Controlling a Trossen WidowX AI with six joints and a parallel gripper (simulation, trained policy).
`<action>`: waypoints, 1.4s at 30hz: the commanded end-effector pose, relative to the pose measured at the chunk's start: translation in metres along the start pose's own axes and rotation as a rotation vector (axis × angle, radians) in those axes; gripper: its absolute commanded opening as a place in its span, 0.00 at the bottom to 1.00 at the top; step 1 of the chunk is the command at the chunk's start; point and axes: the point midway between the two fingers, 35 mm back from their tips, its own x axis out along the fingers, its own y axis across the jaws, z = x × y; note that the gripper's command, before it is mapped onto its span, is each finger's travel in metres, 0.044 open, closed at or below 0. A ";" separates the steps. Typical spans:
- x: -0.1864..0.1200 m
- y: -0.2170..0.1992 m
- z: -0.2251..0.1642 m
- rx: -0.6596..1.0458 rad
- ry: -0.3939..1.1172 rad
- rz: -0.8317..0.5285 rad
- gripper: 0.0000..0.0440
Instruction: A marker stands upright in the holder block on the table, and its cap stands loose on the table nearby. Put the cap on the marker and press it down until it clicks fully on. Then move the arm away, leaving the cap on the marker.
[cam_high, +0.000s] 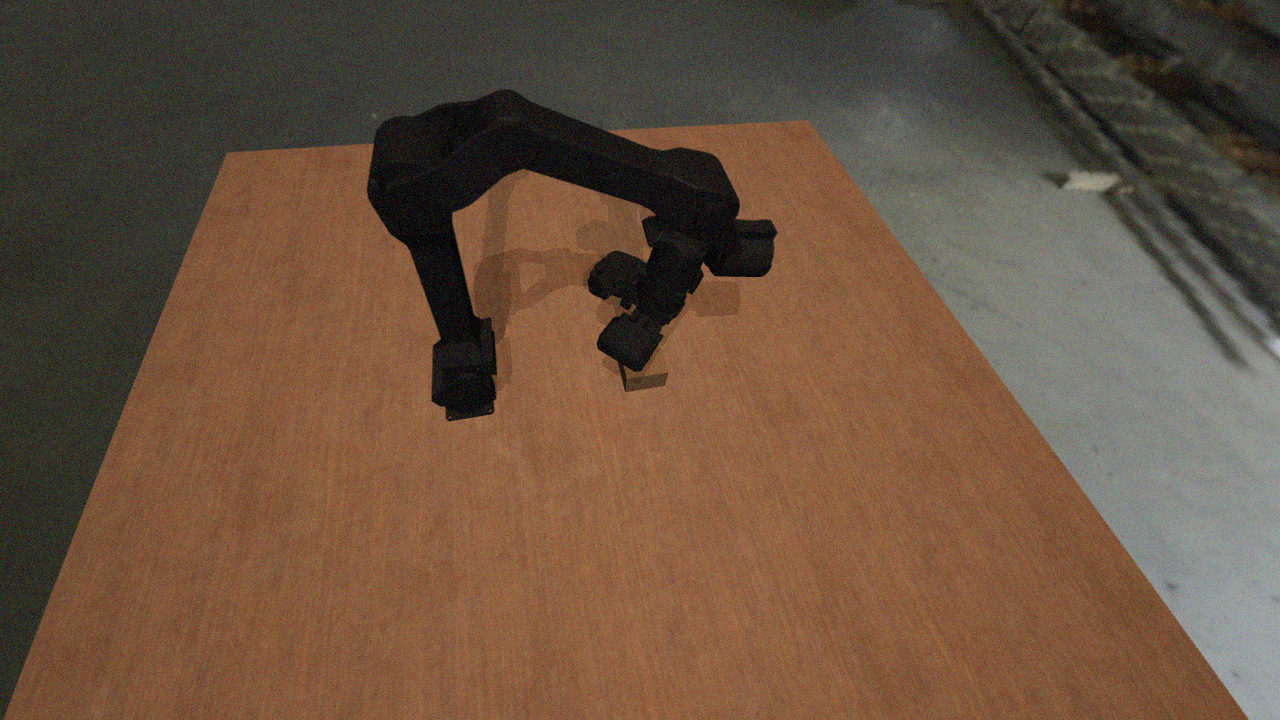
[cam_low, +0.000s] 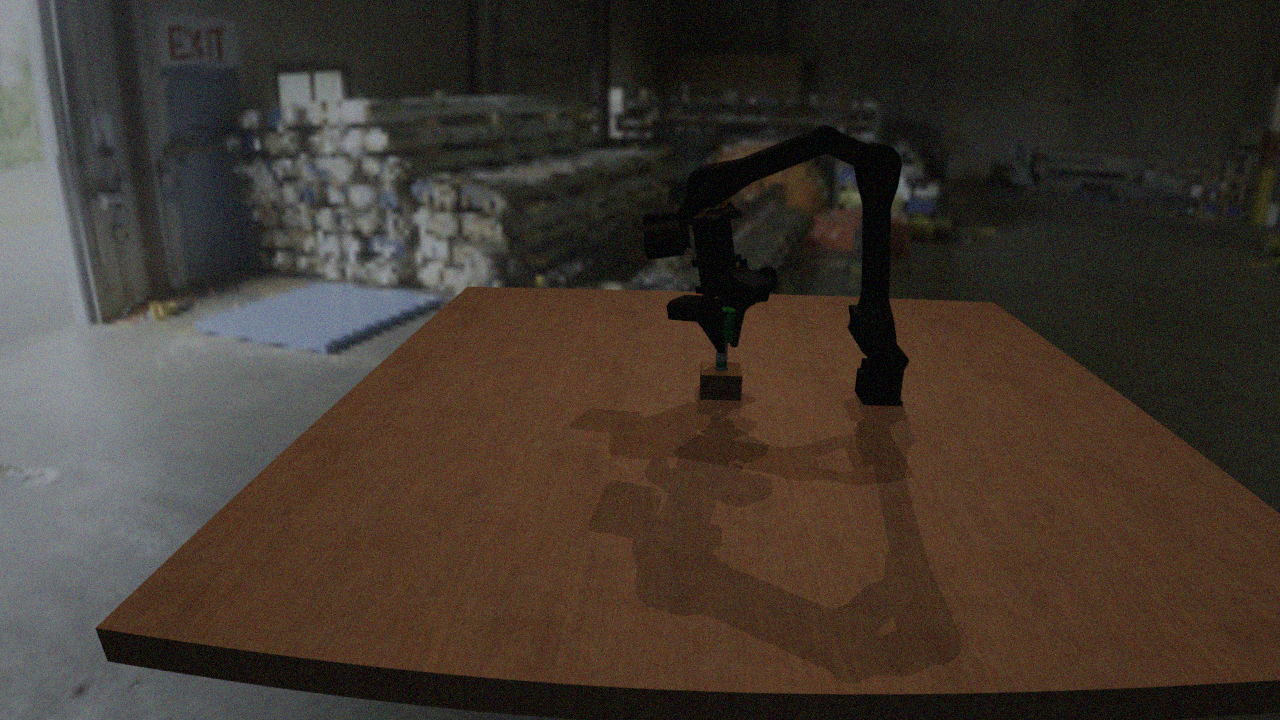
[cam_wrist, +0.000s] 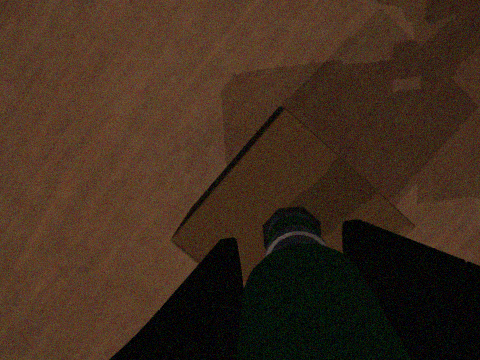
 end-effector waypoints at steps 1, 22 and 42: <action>0.017 0.005 0.006 -0.018 -0.036 0.029 0.01; 0.043 0.007 0.005 -0.111 0.012 0.027 0.33; 0.011 0.008 0.004 -0.232 0.104 0.062 1.00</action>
